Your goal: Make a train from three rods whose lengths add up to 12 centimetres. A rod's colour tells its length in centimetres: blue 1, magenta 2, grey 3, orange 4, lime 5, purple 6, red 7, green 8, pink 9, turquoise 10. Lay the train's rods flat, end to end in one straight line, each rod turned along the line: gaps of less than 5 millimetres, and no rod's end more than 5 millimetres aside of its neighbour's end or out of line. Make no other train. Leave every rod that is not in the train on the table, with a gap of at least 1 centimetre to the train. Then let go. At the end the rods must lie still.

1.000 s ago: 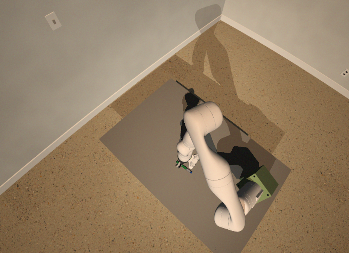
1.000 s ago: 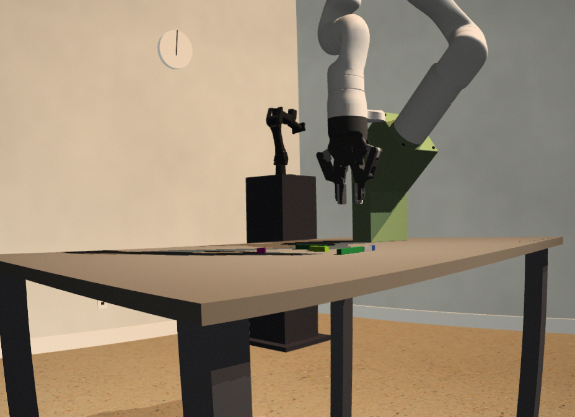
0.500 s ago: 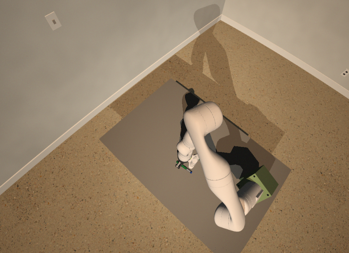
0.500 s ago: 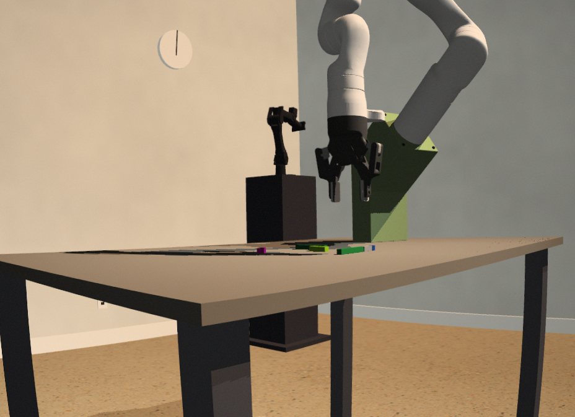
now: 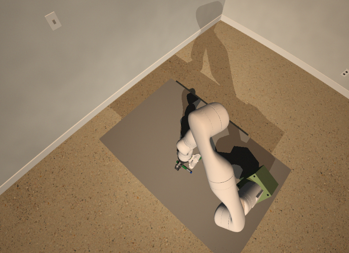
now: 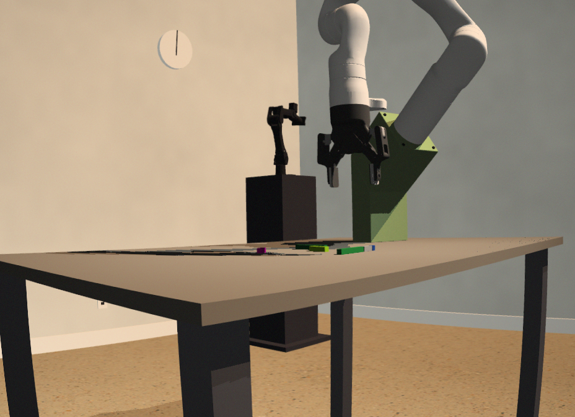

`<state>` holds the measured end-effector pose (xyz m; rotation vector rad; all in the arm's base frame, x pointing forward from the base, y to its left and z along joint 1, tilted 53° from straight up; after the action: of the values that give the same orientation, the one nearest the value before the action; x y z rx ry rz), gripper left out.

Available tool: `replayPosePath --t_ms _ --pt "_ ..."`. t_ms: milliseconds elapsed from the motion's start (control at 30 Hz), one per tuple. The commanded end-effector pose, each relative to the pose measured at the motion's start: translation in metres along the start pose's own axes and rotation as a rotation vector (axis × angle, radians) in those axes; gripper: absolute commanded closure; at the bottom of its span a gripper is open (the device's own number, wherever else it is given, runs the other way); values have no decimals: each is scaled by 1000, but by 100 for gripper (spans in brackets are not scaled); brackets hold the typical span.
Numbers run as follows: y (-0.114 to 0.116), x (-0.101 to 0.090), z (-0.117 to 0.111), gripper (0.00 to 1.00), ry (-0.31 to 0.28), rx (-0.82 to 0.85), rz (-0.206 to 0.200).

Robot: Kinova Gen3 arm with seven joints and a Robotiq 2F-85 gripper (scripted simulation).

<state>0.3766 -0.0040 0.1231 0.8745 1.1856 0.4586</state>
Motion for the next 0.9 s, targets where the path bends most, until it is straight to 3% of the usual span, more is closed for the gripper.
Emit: replayPosePath --t_ms 0,267,867 --pt "-4 -20 4 0 -25 8 -9" --pt "-4 -58 4 0 -25 8 -9" --pt "-4 -69 3 0 -25 7 -9"
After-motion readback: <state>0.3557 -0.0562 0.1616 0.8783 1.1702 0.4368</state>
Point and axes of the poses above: the point where the finger pads meet when closed, its own x axis out along the fingers, its own y axis across the jaws, z = x × y, the point moved 9 cm from there along -x, back along the fingers, and after that the axes turned 13 degrees about x, right-handed, at the moved point
